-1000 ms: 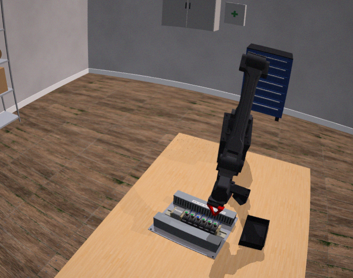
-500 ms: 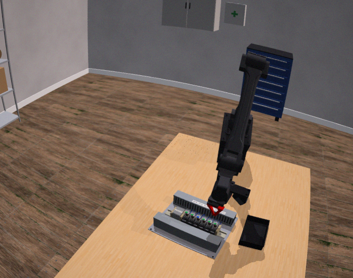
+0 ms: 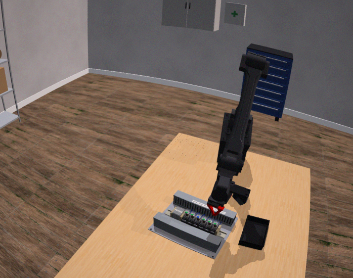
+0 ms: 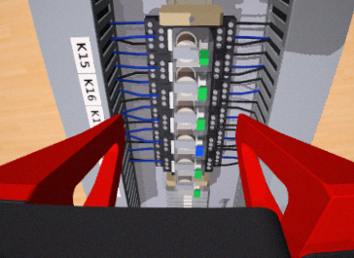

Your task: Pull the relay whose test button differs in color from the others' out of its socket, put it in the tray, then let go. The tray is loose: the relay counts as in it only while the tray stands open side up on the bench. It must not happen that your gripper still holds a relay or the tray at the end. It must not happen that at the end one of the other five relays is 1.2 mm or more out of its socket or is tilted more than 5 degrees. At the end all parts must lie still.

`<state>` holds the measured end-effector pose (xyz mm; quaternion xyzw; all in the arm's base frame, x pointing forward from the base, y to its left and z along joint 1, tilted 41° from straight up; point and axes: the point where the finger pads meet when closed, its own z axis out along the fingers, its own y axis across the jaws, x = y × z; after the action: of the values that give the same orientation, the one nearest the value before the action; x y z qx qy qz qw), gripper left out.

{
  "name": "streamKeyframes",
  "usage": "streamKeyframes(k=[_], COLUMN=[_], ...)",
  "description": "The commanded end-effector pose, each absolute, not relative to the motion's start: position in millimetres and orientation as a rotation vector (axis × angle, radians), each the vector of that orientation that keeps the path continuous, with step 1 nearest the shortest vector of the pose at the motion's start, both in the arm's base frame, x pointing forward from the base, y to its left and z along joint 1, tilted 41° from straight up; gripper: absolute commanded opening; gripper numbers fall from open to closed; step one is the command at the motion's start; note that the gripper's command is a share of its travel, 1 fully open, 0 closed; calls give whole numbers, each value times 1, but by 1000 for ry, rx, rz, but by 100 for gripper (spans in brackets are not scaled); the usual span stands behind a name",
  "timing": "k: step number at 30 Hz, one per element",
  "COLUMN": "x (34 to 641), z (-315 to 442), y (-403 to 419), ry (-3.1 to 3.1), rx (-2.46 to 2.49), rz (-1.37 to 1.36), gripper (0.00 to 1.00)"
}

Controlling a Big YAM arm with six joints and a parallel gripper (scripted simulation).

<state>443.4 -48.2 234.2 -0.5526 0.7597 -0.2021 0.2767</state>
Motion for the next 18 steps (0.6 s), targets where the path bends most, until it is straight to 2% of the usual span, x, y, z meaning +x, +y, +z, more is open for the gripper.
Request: streamKeyframes(k=[1,18], x=[444,431], z=[255,232], y=[-49,-121], ry=[1993,2014], rx=[-1467,-1474], rz=[-588,-580], gripper=[59,59])
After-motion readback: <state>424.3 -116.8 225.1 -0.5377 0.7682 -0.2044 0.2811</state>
